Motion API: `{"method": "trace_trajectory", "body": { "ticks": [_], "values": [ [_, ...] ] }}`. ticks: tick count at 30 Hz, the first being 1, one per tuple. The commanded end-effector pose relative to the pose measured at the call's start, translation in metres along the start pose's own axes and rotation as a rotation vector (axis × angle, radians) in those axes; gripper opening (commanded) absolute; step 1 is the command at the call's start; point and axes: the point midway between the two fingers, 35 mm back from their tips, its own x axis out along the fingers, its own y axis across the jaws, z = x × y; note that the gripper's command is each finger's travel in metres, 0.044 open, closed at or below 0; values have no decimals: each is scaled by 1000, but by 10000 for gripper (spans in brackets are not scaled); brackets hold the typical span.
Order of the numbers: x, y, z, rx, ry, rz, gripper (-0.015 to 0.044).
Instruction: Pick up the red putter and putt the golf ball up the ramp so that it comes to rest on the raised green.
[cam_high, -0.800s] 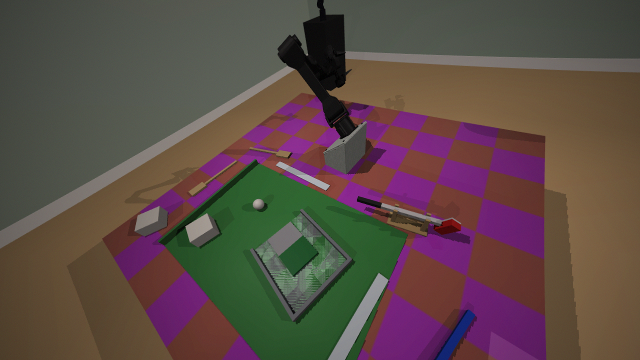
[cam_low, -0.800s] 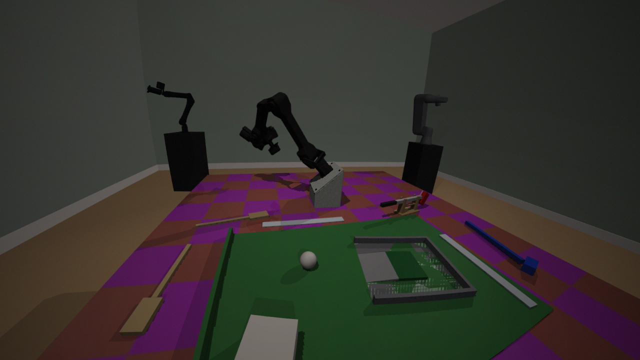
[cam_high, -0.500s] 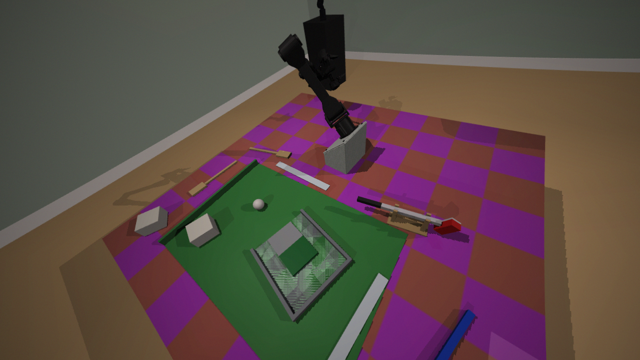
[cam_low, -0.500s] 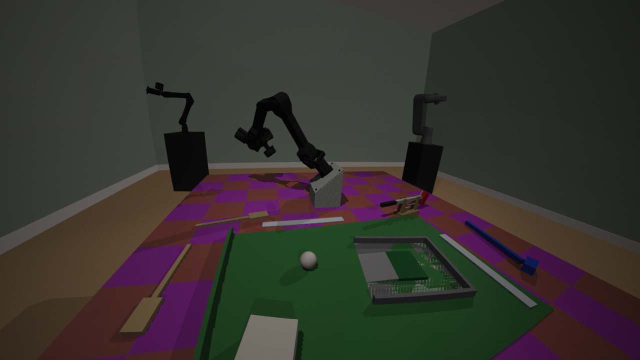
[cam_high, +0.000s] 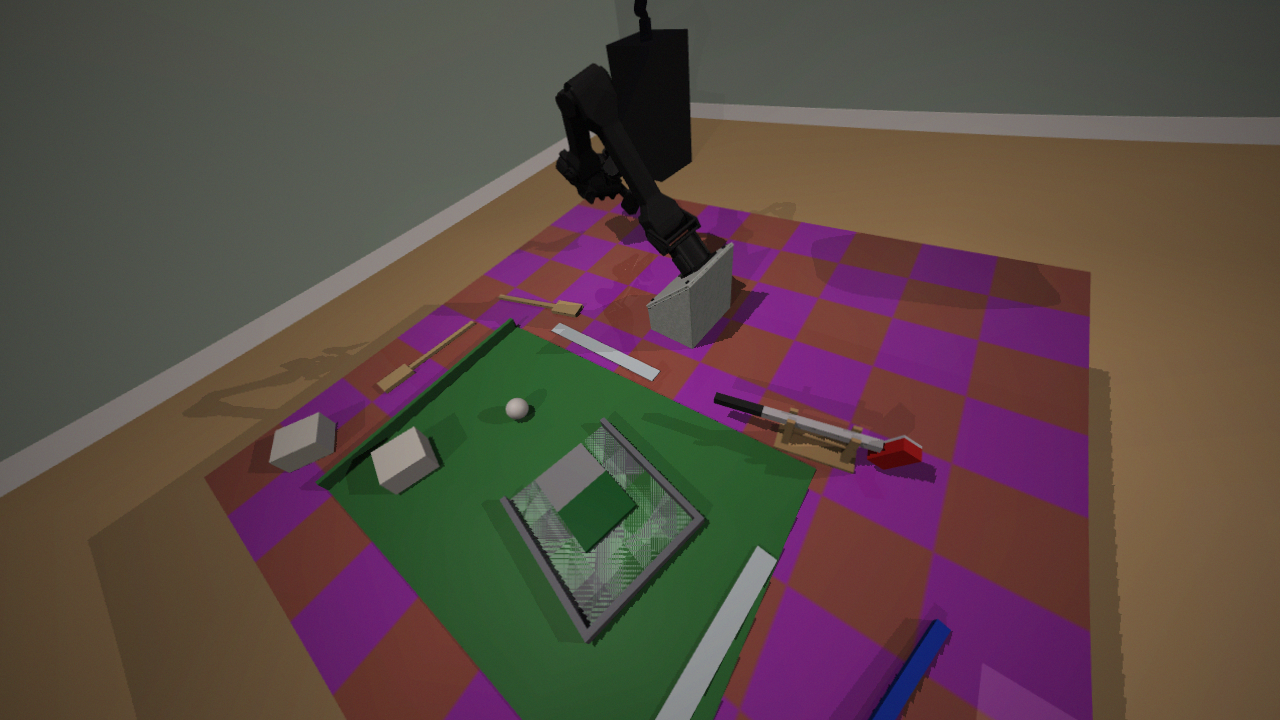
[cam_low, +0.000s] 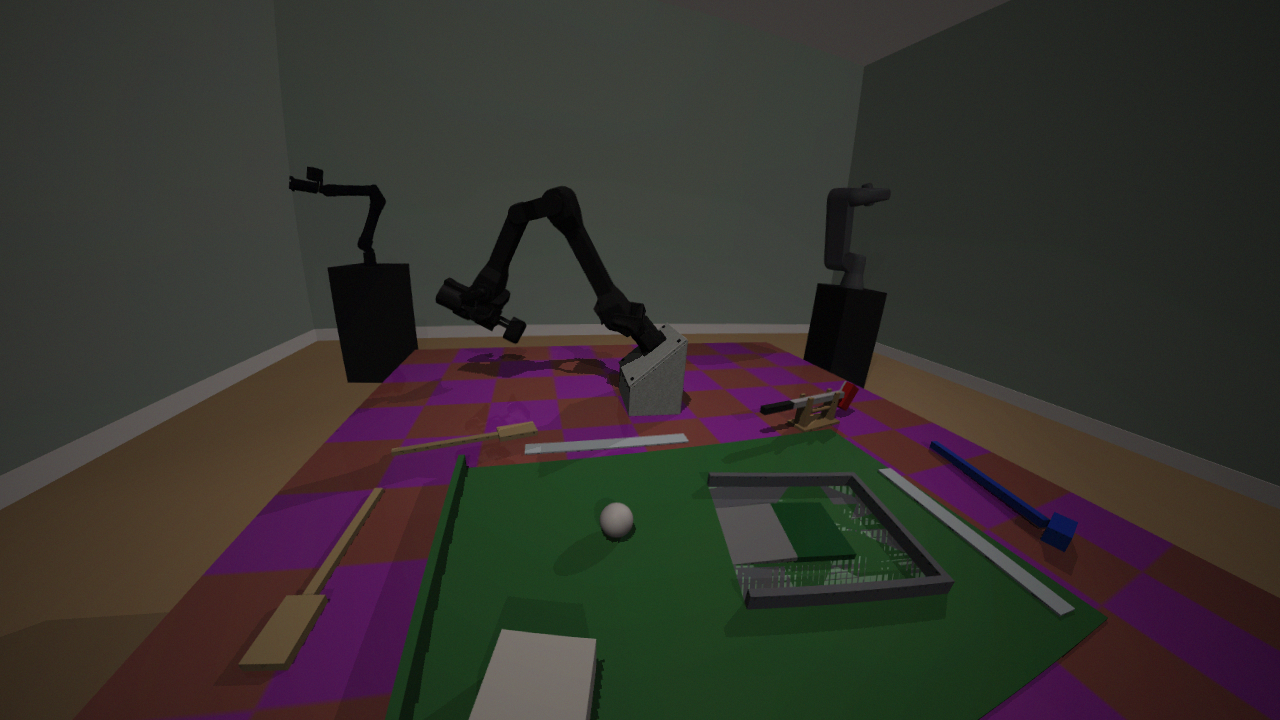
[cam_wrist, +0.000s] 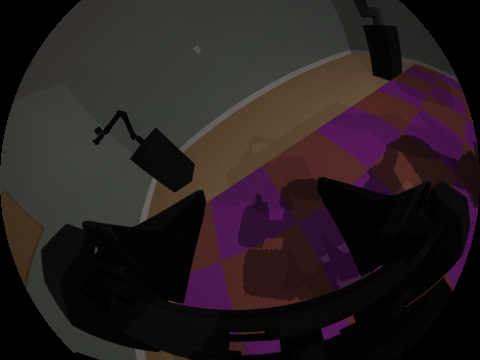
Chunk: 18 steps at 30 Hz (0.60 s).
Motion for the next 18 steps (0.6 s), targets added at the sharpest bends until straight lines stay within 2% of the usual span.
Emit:
{"method": "trace_trajectory", "body": {
  "ticks": [1, 8, 18],
  "values": [
    [-25, 0, -43, -154, 141, 28, 440],
    [-91, -4, -111, -433, 394, 135, 440],
    [-213, -28, -183, -848, 735, 392, 440]
  ]
}}
